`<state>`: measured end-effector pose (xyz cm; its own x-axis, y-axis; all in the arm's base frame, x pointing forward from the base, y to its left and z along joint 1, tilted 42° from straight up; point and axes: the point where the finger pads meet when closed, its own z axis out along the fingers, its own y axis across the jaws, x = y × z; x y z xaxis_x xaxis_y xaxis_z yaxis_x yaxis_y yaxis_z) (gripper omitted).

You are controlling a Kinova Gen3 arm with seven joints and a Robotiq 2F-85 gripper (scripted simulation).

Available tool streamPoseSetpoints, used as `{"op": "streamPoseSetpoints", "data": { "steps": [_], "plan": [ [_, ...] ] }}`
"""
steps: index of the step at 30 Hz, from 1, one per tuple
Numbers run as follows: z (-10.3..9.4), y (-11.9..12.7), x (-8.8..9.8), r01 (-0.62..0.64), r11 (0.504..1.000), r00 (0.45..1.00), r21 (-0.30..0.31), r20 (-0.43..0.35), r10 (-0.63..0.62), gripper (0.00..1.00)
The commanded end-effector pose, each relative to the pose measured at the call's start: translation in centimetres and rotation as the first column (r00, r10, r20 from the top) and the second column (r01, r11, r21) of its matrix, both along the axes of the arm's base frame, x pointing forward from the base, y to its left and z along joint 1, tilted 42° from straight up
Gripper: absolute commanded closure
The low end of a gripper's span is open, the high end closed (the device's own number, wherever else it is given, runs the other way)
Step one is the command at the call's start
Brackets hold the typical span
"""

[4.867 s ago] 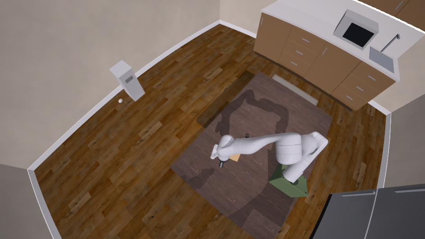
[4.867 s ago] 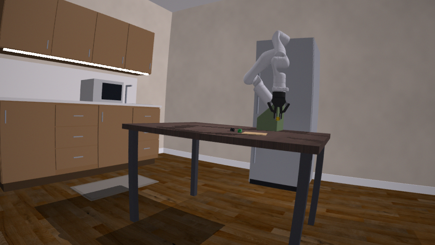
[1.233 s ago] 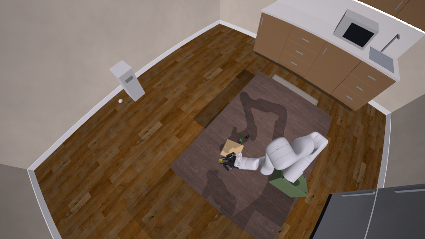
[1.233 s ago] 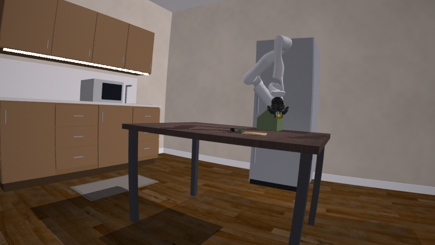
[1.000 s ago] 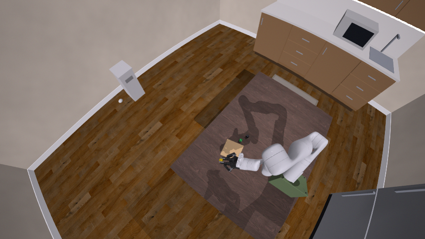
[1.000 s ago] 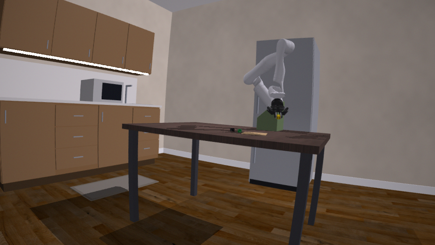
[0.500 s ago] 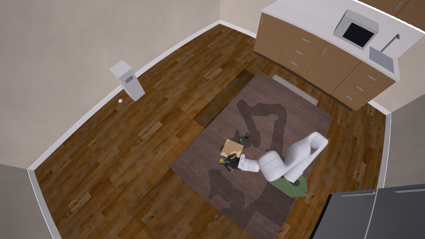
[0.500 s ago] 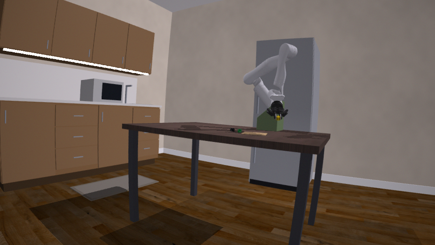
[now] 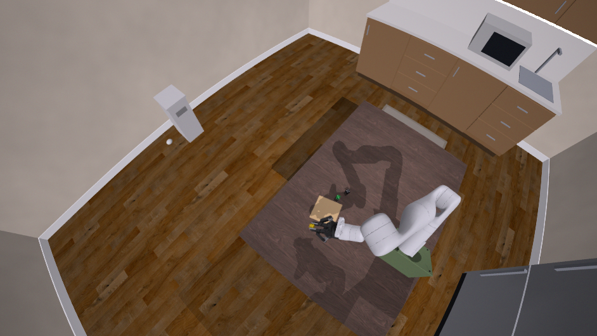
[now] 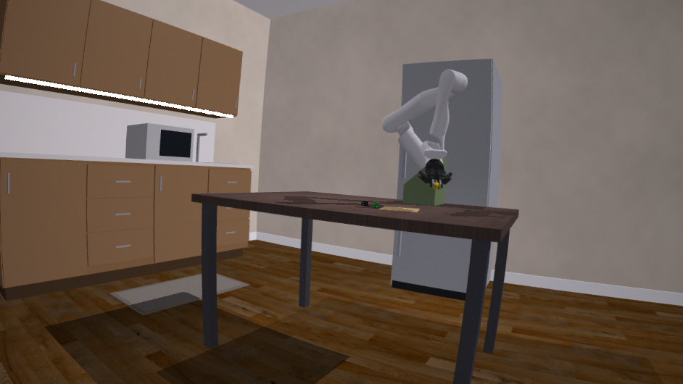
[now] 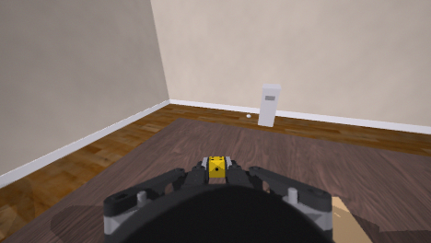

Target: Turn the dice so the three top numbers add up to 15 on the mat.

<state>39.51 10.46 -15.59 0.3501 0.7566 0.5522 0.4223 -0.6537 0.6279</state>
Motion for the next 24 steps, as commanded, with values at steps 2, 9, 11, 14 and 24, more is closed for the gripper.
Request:
{"op": "streamPoseSetpoints", "data": {
  "steps": [2,9,11,14,24],
  "plan": [
    [-0.1,-0.1,0.0,0.0,1.0,1.0,0.001,0.001,0.0,0.85],
    [-0.9,-0.7,0.1,0.0,1.0,1.0,0.001,0.001,0.0,0.85],
    [-1.3,-1.1,0.2,0.0,1.0,1.0,0.001,0.001,0.0,0.85],
    [-2.1,-1.8,0.2,0.0,1.0,1.0,0.001,0.001,0.0,0.85],
    [-4.6,-4.0,0.5,0.0,1.0,1.0,0.001,0.001,0.0,0.85]
  ]
}}
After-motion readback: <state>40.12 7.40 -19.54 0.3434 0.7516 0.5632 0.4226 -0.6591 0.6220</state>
